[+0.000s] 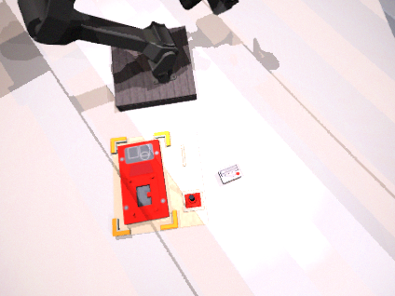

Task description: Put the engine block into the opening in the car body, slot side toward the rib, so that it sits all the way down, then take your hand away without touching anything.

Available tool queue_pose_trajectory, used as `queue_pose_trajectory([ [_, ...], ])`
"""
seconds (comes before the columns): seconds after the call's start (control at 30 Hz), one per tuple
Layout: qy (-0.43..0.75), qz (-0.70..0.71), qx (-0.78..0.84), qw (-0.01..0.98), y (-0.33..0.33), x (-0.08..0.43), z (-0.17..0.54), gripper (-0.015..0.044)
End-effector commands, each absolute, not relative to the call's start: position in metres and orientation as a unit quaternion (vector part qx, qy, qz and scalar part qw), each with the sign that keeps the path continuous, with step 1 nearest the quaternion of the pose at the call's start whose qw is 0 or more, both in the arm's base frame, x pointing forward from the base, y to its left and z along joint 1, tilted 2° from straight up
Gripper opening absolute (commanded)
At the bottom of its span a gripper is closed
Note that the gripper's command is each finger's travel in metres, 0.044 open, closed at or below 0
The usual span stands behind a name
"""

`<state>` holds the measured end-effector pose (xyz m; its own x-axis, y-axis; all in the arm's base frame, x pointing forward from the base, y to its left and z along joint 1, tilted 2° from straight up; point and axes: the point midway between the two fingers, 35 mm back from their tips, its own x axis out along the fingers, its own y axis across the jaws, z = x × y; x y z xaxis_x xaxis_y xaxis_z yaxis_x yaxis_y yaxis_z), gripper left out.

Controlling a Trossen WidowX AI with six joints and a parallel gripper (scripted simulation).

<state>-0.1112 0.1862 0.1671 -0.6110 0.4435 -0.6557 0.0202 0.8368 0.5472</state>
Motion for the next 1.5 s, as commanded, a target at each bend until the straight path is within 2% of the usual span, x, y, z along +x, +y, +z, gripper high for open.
queue_pose_trajectory([
  [0.0,0.861,0.252,0.135,0.42,0.186,-0.111,0.167,0.0426],
  [0.03,0.86,0.254,0.134,0.422,0.187,-0.11,0.167,0.044],
  [0.37,0.776,0.344,0.105,0.517,0.222,-0.06,0.167,0.044],
  [0.9,0.622,0.435,-0.049,0.65,0.252,0.051,0.162,0.044],
  [1.2,0.551,0.452,-0.175,0.68,0.246,0.125,0.155,0.044],
  [1.47,0.505,0.461,-0.297,0.667,0.223,0.19,0.147,0.044],
])
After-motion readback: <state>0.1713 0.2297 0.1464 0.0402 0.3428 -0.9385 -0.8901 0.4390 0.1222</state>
